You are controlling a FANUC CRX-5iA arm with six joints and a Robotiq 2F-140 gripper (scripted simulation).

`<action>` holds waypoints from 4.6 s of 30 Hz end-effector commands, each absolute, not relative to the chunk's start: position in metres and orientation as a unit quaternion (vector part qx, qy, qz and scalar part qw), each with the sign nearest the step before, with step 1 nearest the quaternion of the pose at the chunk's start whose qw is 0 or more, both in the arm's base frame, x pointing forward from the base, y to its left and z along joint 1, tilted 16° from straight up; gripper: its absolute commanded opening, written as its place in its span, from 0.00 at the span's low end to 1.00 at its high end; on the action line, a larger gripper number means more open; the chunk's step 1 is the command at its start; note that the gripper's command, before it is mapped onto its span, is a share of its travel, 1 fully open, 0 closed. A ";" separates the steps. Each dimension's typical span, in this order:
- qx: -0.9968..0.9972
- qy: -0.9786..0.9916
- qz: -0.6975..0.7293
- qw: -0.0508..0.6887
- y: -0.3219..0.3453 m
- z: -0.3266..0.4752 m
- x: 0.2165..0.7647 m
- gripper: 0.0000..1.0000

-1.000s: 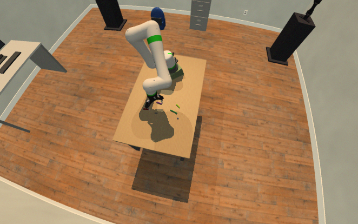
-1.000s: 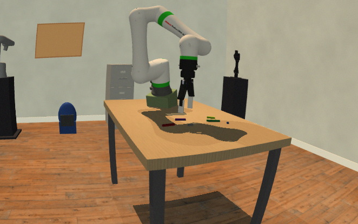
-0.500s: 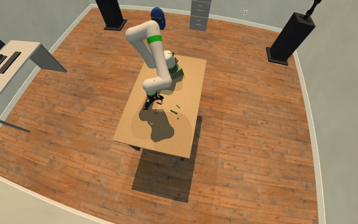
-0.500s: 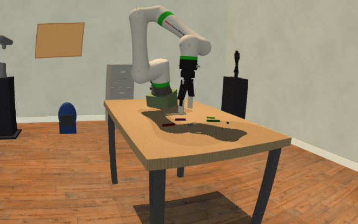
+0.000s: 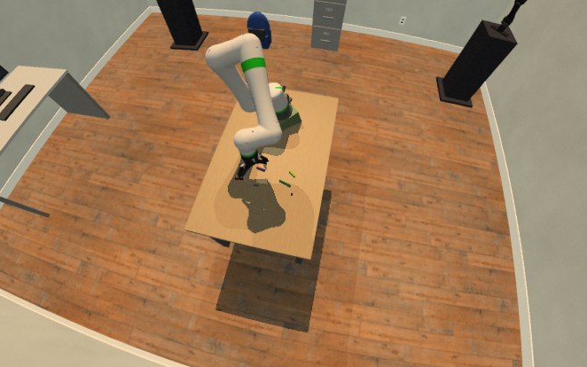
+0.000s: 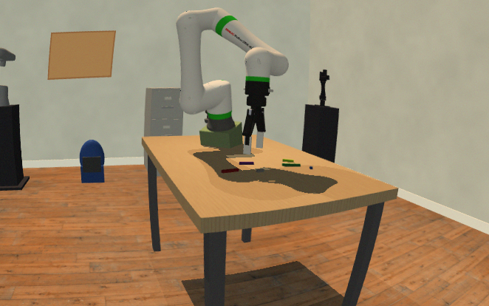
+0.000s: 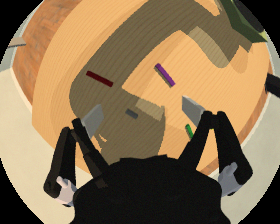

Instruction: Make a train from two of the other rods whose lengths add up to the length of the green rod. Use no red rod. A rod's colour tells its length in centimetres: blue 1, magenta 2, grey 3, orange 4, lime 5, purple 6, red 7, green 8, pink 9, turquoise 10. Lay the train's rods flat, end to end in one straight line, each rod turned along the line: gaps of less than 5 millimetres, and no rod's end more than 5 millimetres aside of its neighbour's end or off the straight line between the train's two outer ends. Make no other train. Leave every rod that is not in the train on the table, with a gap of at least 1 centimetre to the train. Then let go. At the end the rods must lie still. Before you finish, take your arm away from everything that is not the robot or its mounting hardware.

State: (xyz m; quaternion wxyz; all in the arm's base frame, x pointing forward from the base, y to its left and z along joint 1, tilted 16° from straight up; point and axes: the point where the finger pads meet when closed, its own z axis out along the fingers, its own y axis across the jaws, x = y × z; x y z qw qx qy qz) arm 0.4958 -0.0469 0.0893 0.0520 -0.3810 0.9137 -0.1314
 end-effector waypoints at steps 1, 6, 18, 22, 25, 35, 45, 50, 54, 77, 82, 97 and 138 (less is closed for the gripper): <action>-0.381 0.914 -0.131 0.052 -0.047 0.089 0.496 1.00; -0.381 0.914 -0.131 0.052 -0.047 0.089 0.496 1.00; -0.400 0.905 -0.133 0.049 -0.046 0.091 0.498 1.00; -0.481 0.865 -0.137 0.037 -0.043 0.097 0.507 1.00; -0.521 0.842 -0.138 0.030 -0.041 0.100 0.512 1.00; -0.644 0.752 -0.141 0.008 -0.036 0.110 0.527 1.00; -0.729 0.669 -0.140 -0.009 -0.032 0.117 0.538 1.00; -0.730 0.669 -0.140 -0.009 -0.032 0.117 0.538 0.15; -0.730 0.669 -0.140 -0.009 -0.032 0.117 0.538 0.15; -0.730 0.669 -0.140 -0.009 -0.032 0.117 0.538 0.15; -0.730 0.669 -0.140 -0.009 -0.032 0.117 0.538 0.15; -0.730 0.669 -0.140 -0.009 -0.033 0.112 0.540 0.15; -0.730 0.669 -0.140 -0.009 -0.042 0.069 0.549 0.15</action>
